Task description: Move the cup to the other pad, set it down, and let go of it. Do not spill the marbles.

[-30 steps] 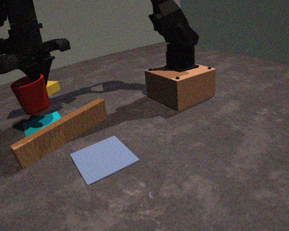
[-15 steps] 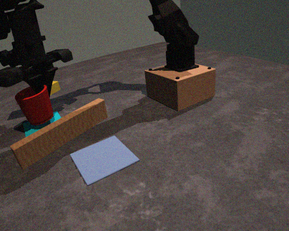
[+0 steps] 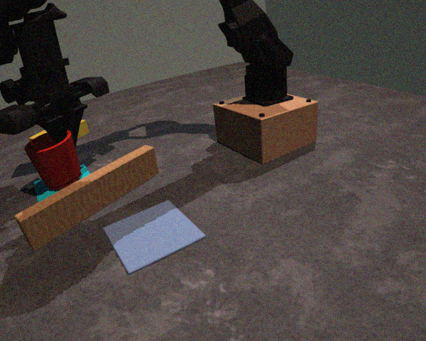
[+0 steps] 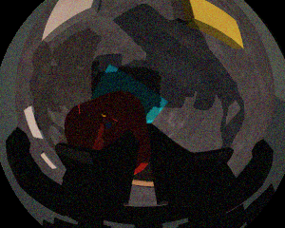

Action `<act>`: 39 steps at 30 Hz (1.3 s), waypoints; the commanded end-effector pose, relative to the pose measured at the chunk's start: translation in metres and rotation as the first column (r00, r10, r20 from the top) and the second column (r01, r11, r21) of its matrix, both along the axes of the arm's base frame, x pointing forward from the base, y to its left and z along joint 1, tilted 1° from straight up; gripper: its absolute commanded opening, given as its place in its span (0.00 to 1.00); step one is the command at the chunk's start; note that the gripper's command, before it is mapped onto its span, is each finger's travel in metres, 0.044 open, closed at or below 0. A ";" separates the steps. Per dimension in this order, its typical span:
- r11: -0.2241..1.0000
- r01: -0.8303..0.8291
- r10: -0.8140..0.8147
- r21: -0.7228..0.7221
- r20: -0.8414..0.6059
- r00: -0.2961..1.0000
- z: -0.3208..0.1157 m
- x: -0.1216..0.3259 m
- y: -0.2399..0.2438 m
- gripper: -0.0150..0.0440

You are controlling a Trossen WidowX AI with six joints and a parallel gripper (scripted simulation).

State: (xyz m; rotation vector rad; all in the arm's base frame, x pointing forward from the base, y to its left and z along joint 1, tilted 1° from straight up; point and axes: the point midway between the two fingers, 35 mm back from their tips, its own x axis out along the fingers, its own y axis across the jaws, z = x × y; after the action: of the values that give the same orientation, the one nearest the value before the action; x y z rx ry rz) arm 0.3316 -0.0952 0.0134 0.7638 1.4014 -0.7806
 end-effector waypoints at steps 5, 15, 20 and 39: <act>1.000 0.000 0.000 0.000 0.001 1.000 0.000 0.000 0.000 0.34; 1.000 0.000 0.000 0.000 0.000 1.000 0.001 0.000 0.000 0.47; 1.000 -0.001 0.001 -0.001 0.000 1.000 0.008 0.001 0.000 0.47; 1.000 -0.003 0.003 -0.002 -0.002 1.000 0.039 0.001 0.001 0.47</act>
State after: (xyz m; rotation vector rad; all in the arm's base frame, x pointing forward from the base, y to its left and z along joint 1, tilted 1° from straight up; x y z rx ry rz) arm 0.3328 -0.0942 0.0469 0.7609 1.4036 -0.7782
